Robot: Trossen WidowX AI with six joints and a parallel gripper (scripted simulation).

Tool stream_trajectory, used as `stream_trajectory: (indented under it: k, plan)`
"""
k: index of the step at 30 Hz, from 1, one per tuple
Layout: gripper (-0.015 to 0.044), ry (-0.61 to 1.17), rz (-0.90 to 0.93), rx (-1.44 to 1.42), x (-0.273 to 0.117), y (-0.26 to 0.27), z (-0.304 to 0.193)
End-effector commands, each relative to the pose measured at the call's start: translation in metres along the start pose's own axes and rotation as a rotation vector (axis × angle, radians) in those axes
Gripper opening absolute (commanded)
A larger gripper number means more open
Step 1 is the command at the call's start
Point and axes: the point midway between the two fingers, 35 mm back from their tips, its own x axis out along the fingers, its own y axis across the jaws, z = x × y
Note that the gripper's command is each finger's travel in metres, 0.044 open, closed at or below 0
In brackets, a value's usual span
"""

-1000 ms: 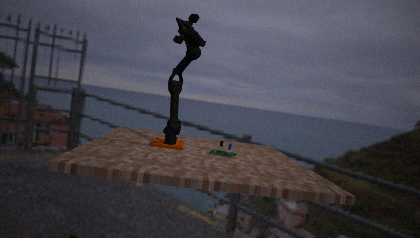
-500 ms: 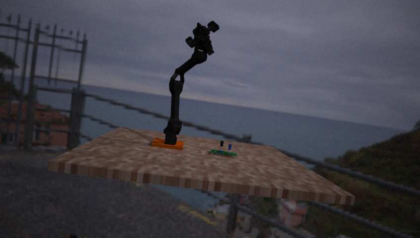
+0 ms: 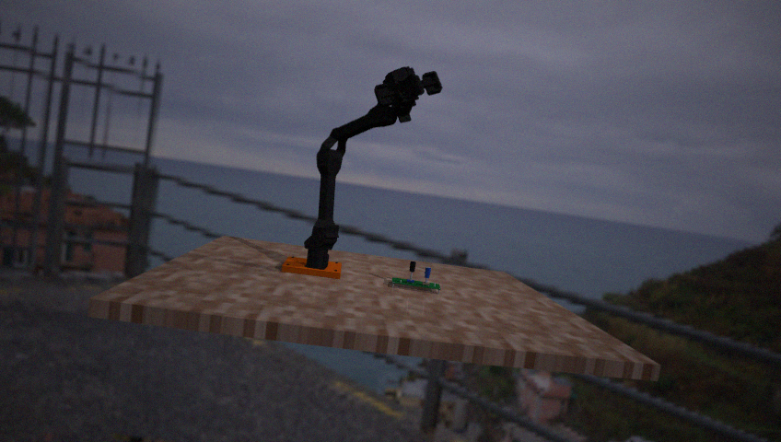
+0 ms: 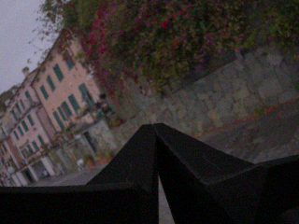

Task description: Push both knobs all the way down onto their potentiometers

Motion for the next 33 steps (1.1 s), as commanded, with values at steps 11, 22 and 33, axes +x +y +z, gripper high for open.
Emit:
stream_trajectory:
  k: [11,22,33]
  plan:
    - [0.0000,0.277,0.199,-0.193,-0.028,0.049,-0.098]
    - [0.0000,0.554,0.384,-0.373,-0.074,0.073,-0.188]
    - [0.0000,0.845,0.556,-0.547,-0.140,0.077,-0.266]
